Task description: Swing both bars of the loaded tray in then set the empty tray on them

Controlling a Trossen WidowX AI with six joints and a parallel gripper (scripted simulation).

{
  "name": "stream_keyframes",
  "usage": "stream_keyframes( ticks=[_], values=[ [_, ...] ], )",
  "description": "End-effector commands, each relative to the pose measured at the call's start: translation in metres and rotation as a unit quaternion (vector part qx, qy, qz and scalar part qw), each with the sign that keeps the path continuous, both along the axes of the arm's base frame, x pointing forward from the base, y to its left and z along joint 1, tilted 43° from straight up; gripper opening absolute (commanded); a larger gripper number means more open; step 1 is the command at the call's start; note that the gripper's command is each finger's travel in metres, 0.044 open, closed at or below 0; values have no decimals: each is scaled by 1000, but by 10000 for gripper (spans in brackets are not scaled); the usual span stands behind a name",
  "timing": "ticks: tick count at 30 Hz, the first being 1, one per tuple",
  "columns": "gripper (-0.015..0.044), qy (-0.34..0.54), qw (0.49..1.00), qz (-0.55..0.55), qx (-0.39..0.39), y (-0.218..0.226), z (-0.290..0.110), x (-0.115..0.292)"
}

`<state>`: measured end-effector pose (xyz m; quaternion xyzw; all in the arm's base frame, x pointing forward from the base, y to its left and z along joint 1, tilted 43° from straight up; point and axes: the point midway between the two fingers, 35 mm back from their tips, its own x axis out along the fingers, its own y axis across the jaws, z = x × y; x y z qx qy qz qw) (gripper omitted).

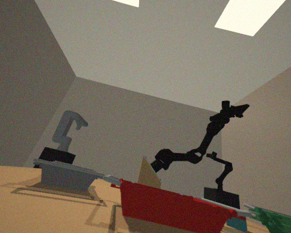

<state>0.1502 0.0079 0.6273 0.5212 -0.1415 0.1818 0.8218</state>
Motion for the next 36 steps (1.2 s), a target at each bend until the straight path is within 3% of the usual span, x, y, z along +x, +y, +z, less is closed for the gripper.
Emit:
stream_keyframes(
  ticks=[1,9,13,21,28,36],
  values=[
    [82,71,997,5,4,-35,-34,55],
    [82,192,979,62,7,-48,-108,140],
    [82,245,966,82,-21,-47,-147,172],
    [82,376,904,169,-115,-16,-265,233],
    [82,461,815,282,-211,33,-373,248],
    [82,508,675,438,-307,93,-484,218]
  ],
)
